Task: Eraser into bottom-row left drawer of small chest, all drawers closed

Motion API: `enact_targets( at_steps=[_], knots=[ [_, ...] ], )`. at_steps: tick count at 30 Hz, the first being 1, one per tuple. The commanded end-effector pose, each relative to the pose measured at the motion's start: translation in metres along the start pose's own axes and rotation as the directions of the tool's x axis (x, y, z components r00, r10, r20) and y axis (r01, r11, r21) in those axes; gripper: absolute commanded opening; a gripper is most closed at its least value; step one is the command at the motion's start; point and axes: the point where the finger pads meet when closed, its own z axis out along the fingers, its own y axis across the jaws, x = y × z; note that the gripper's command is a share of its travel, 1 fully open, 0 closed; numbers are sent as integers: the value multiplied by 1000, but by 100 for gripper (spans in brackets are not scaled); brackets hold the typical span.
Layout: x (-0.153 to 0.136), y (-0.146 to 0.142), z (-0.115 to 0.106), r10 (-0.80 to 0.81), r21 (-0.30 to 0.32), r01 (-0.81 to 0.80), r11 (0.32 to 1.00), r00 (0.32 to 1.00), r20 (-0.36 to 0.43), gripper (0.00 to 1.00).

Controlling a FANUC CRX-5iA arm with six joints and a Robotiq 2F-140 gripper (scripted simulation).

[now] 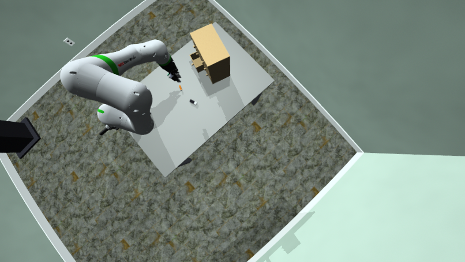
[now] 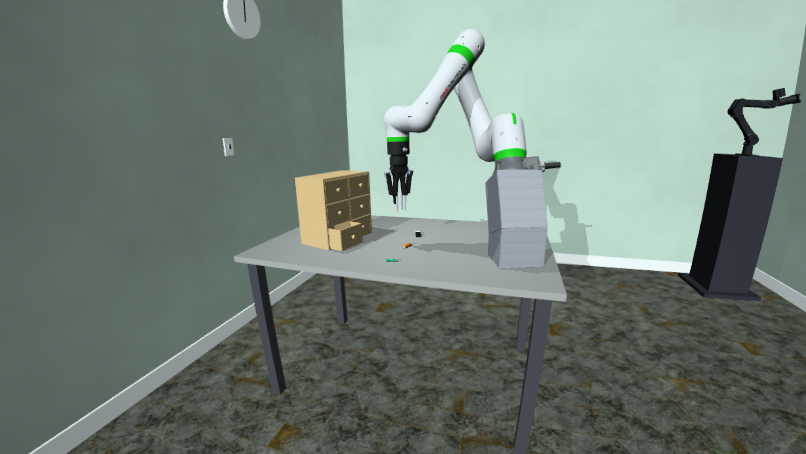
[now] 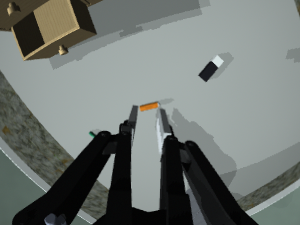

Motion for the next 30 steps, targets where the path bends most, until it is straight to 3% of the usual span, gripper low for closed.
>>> enact_targets(
  at_steps=[1,4,6,8,9,15,30],
  knots=[
    [38,37,29,152,10,-152,988,988,-10,20],
    [38,37,29,152,10,-152,988,988,-10,20],
    [59,77,51,286,8,-286,958,958,-6,20],
    [59,77,51,286,8,-286,958,958,-6,20],
    [66,95,59,341,6,-341,940,940,-3,20],
    [77,139,79,467,2,-467,884,884,6,20],
    [77,144,81,482,1,-482,876,876,7,23]
  ],
)
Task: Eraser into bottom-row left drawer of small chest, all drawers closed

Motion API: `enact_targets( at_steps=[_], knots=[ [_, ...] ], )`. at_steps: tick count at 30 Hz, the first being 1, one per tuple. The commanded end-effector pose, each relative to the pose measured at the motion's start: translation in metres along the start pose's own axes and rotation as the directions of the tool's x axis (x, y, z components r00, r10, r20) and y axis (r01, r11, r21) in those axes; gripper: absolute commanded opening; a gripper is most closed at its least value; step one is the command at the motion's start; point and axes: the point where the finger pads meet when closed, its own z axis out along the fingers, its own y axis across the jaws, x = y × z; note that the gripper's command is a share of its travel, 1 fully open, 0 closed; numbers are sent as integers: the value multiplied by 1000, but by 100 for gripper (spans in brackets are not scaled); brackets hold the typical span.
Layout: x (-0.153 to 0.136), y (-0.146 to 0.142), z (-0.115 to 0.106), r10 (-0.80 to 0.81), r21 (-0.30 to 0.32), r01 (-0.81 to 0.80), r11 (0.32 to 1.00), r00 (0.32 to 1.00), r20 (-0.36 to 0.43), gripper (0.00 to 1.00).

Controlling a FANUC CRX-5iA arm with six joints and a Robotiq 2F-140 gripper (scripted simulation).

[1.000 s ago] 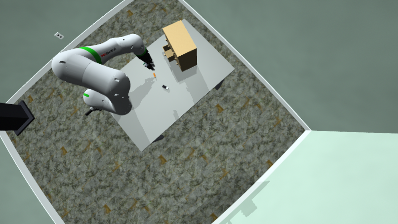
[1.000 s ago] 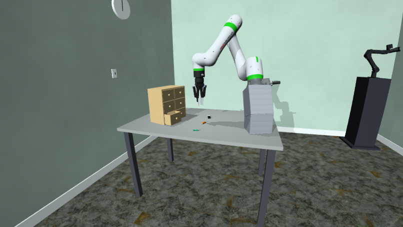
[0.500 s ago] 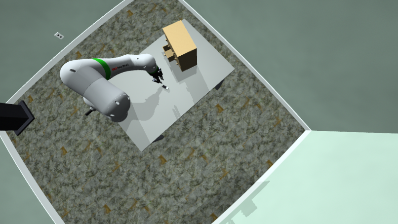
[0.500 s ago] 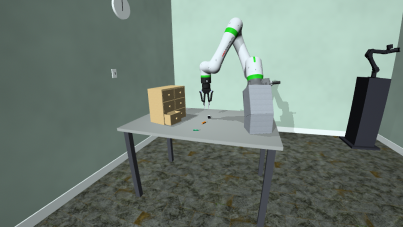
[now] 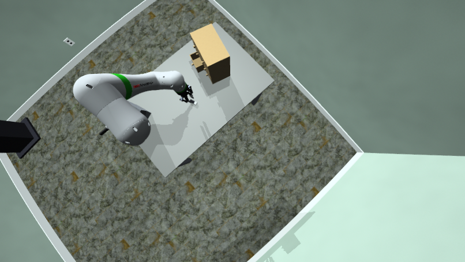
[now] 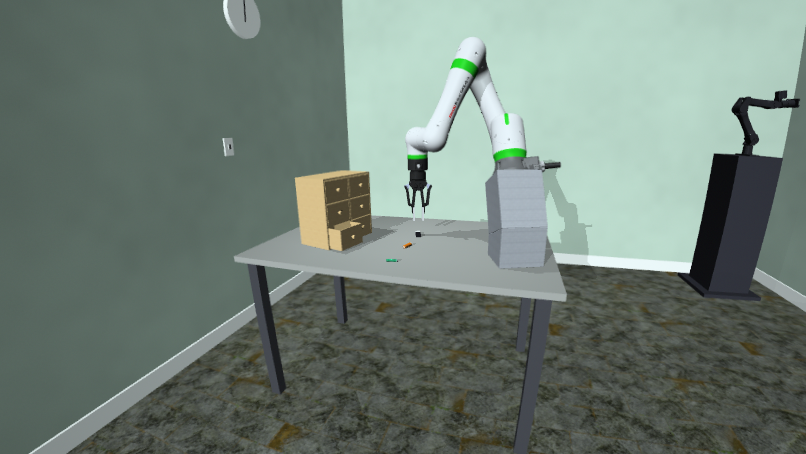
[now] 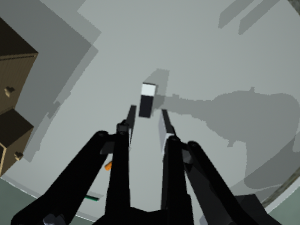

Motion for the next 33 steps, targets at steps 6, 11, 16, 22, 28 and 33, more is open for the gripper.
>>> enact_targets(
  at_steps=[6,11,16,22,28,33],
  knots=[
    [0,0,0,0,0,0,1000,1000,0,23],
    [0,0,0,0,0,0,1000,1000,0,23],
    [0,0,2,0,1,0,1000,1000,-1,23],
    [0,-1,13,1,1,-1,1000,1000,-1,23],
    [0,-1,24,1,1,-1,1000,1000,-1,23],
    [0,-2,37,1,1,-1,1000,1000,-1,23]
  ],
)
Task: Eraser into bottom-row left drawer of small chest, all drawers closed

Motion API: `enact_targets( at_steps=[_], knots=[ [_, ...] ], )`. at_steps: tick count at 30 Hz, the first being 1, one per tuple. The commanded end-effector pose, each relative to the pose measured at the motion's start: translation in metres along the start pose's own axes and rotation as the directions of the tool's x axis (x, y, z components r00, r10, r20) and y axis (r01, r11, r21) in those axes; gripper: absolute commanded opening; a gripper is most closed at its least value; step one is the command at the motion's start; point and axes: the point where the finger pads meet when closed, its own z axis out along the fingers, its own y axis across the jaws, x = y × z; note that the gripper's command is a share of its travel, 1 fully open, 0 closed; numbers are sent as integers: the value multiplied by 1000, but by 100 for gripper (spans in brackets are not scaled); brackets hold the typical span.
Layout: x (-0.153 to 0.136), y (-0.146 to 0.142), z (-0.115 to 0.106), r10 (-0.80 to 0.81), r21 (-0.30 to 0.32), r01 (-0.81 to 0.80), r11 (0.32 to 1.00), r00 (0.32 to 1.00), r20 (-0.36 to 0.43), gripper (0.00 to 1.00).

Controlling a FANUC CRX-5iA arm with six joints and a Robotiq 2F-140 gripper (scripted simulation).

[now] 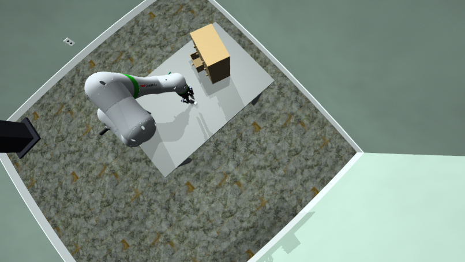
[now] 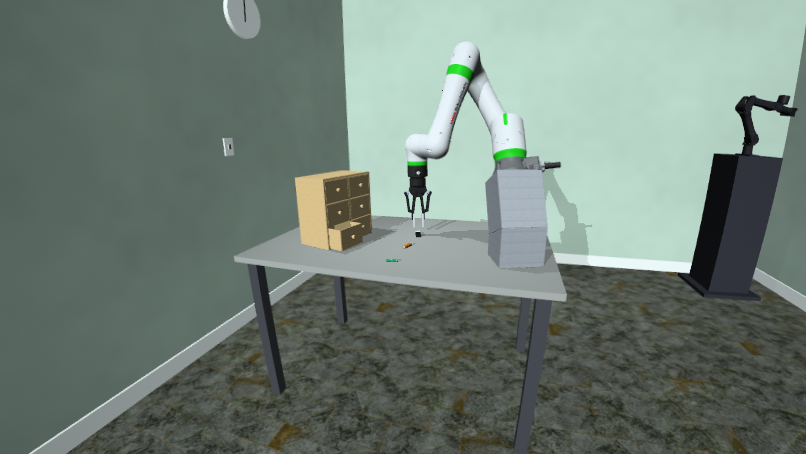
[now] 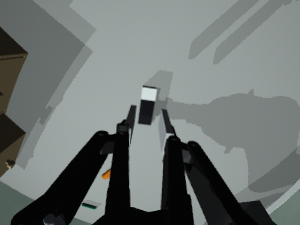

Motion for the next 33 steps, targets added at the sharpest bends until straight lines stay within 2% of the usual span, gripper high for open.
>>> enact_targets(
  at_steps=[1,13,33],
  knots=[
    [1,-1,10,1,2,-1,1000,1000,-4,23],
    [0,-1,23,1,2,-1,1000,1000,-4,23],
    [0,-1,24,1,2,-1,1000,1000,-4,23]
  ],
)
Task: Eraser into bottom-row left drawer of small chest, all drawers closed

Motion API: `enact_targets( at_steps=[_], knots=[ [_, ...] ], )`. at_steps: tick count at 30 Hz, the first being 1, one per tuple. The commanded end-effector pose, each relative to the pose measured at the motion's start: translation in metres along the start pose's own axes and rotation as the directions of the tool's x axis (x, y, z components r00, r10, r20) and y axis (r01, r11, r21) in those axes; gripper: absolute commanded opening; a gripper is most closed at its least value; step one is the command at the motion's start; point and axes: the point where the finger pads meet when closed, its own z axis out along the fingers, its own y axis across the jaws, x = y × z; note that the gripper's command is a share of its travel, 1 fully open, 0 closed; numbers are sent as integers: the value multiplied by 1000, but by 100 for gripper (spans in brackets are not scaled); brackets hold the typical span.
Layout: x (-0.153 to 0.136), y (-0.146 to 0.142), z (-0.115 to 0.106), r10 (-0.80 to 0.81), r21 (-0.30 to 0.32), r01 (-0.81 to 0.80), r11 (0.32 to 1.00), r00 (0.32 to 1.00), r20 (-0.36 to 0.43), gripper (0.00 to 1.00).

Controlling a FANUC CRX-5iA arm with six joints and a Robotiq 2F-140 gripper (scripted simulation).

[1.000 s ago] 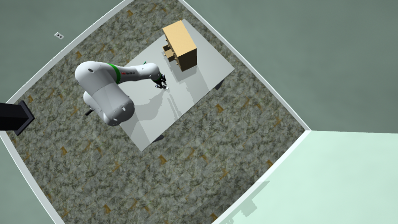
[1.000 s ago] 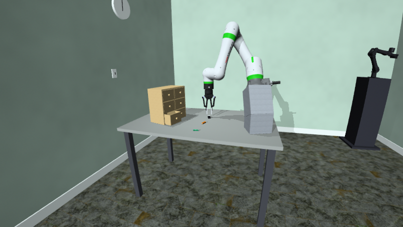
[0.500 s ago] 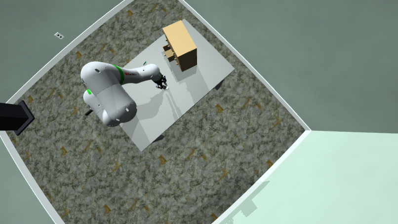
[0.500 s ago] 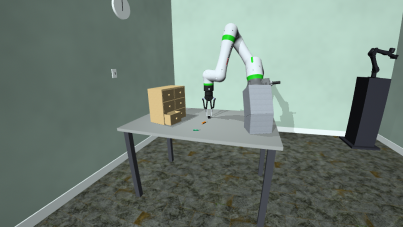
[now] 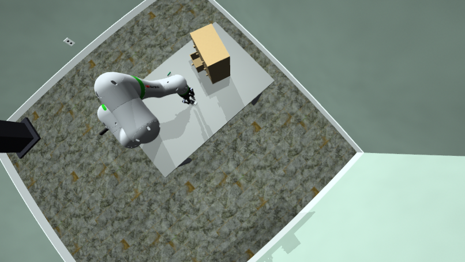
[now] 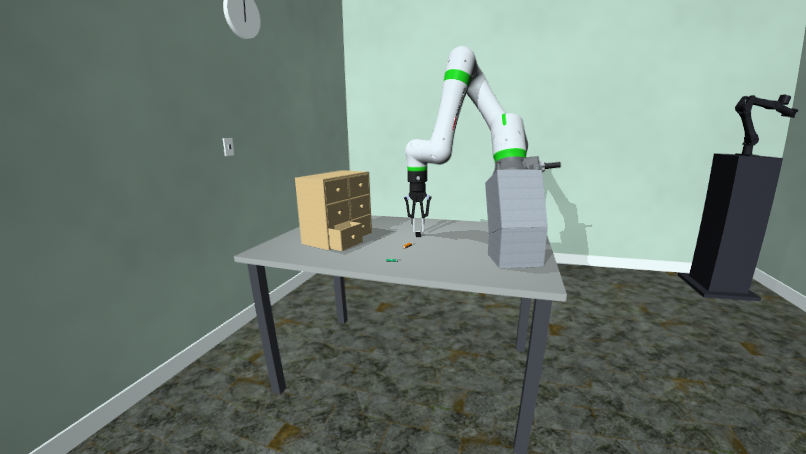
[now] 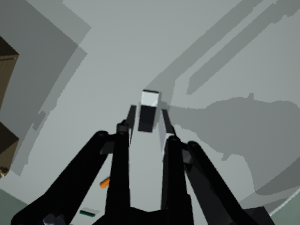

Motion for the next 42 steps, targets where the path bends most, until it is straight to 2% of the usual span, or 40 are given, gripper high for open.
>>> enact_targets(
  at_steps=[1,10,21,42],
  knots=[
    [0,0,0,0,0,0,1000,1000,0,23],
    [0,0,1,0,0,0,1000,1000,0,23],
    [0,0,19,0,0,0,1000,1000,0,23],
    [0,0,20,0,0,0,1000,1000,0,23]
  ],
)
